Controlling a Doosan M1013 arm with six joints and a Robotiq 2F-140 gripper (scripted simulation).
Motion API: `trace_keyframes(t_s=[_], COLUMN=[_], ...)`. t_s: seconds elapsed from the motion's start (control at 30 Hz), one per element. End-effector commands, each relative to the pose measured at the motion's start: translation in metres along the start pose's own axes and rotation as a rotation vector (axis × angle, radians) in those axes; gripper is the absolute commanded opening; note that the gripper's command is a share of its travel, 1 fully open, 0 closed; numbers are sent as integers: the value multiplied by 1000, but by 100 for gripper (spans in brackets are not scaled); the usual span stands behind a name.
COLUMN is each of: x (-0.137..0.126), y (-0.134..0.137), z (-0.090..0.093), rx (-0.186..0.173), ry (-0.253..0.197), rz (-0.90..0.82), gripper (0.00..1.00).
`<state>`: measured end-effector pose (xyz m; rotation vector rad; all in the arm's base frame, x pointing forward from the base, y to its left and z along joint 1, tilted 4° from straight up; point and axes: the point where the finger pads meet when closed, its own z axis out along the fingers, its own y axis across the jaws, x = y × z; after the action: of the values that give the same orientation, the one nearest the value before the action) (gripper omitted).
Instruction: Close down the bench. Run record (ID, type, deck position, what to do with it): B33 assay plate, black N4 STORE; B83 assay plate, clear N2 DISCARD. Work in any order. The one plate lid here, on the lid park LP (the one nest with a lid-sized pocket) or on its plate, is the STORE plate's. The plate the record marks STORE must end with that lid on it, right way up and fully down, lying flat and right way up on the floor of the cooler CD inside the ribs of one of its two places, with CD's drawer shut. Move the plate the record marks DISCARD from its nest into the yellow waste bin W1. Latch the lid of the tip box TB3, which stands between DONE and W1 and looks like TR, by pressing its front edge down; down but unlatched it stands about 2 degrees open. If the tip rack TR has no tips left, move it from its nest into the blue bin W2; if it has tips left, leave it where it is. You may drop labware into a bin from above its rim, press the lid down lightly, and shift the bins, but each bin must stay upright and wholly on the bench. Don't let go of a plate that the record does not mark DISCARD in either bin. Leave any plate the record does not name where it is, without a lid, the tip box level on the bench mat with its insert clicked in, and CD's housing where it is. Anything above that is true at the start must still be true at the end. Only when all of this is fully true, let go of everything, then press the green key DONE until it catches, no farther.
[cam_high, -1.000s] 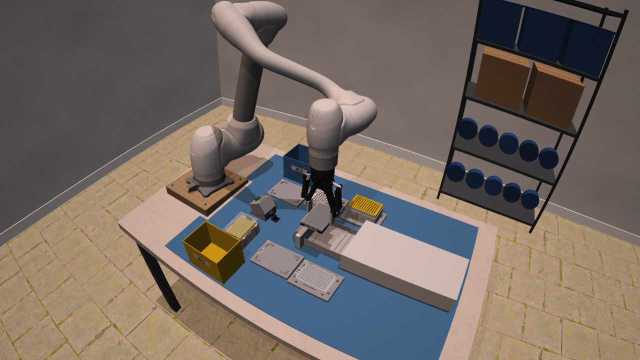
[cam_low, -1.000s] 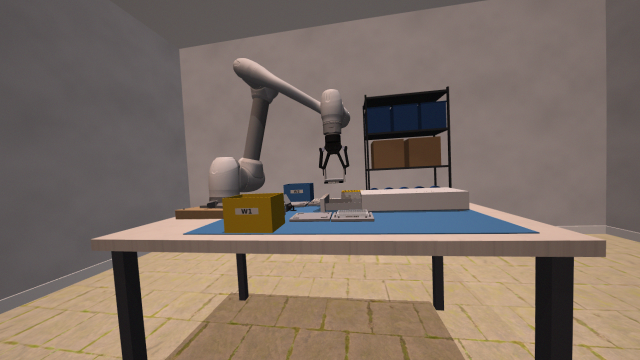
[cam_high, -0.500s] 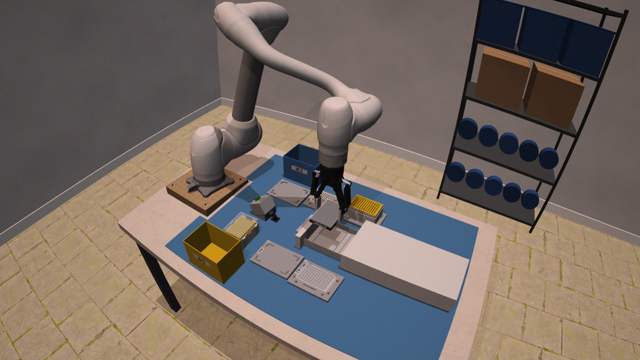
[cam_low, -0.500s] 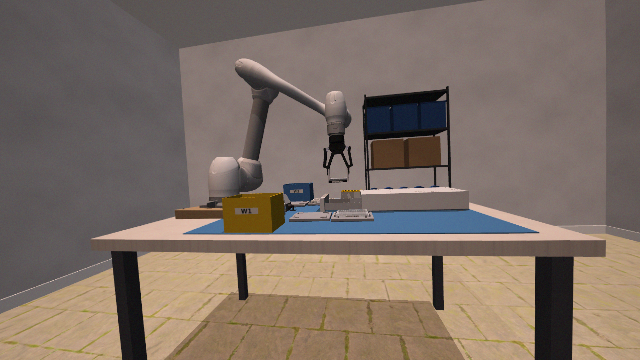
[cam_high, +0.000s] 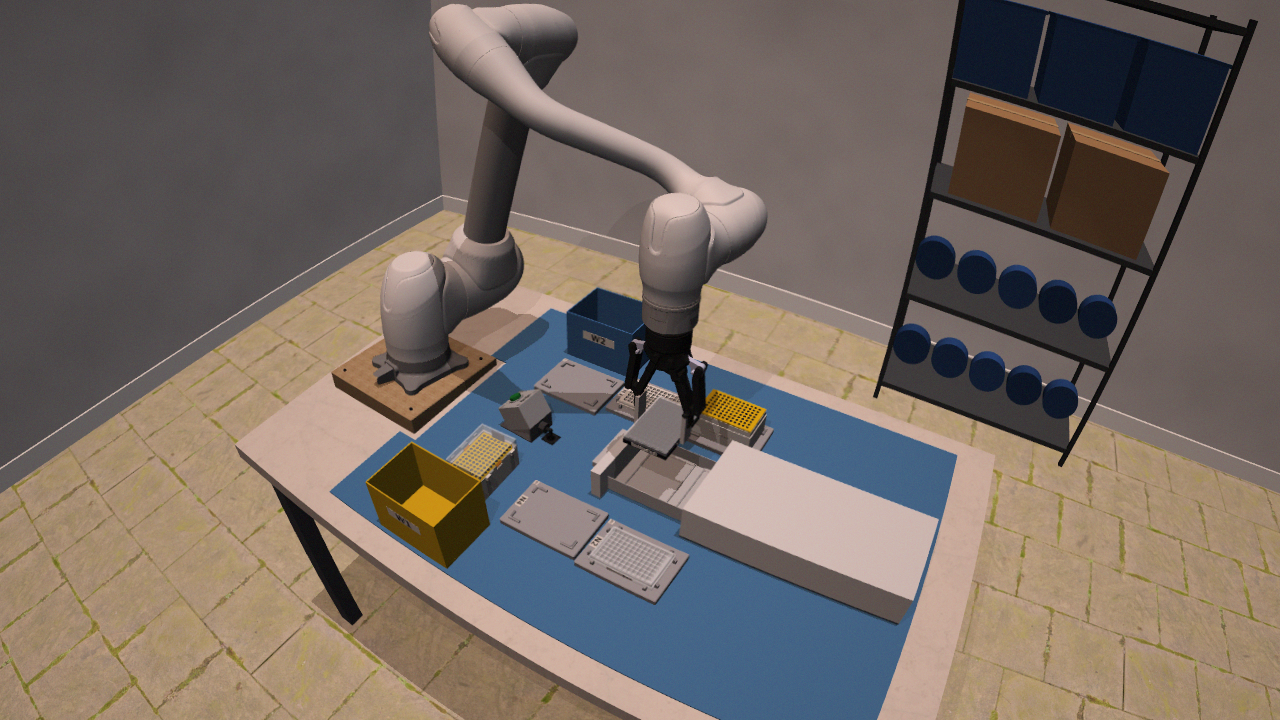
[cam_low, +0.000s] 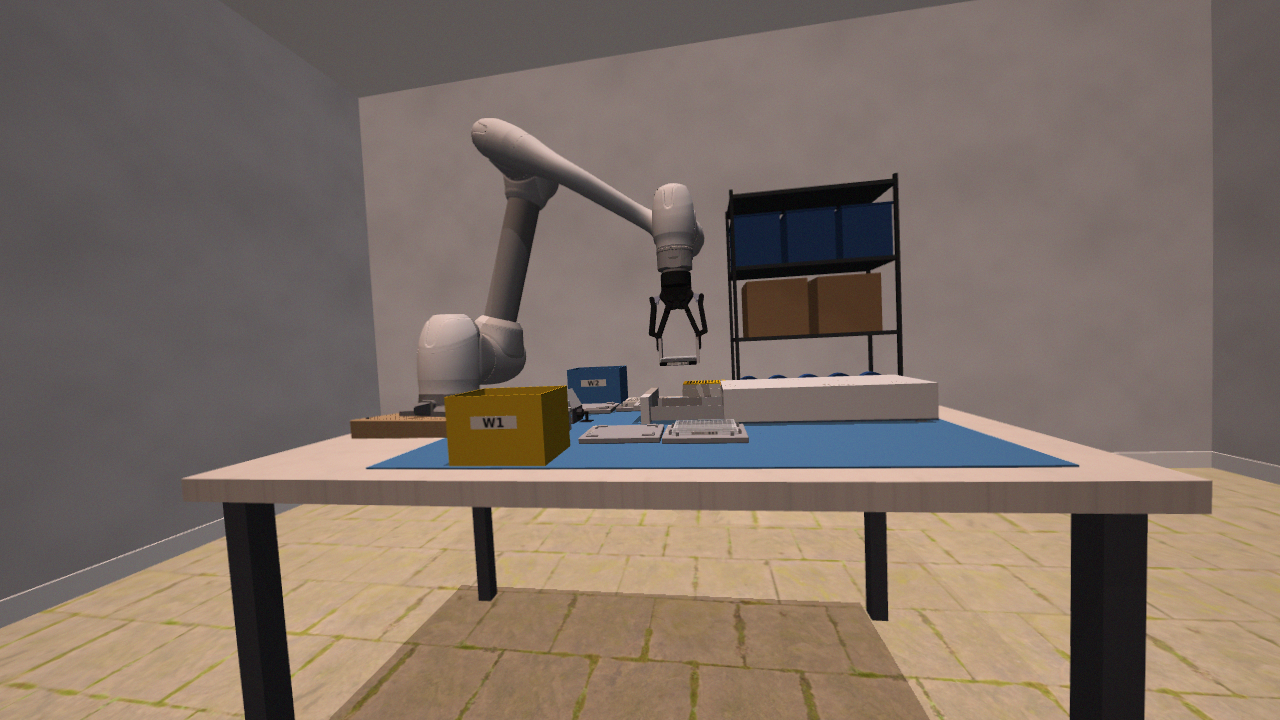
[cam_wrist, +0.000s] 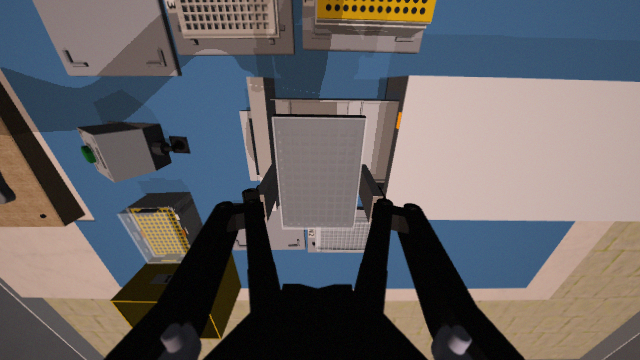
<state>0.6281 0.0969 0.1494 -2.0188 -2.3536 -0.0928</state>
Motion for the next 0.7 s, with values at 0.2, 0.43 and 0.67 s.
trace_keyframes(t_s=[0.2, 0.43, 0.67], x=[0, -1, -1], y=[0, 0, 0], z=[9, 18, 27], rx=[0, 0, 0], ry=[0, 0, 0], rz=[0, 0, 0], gripper=[0, 0, 0])
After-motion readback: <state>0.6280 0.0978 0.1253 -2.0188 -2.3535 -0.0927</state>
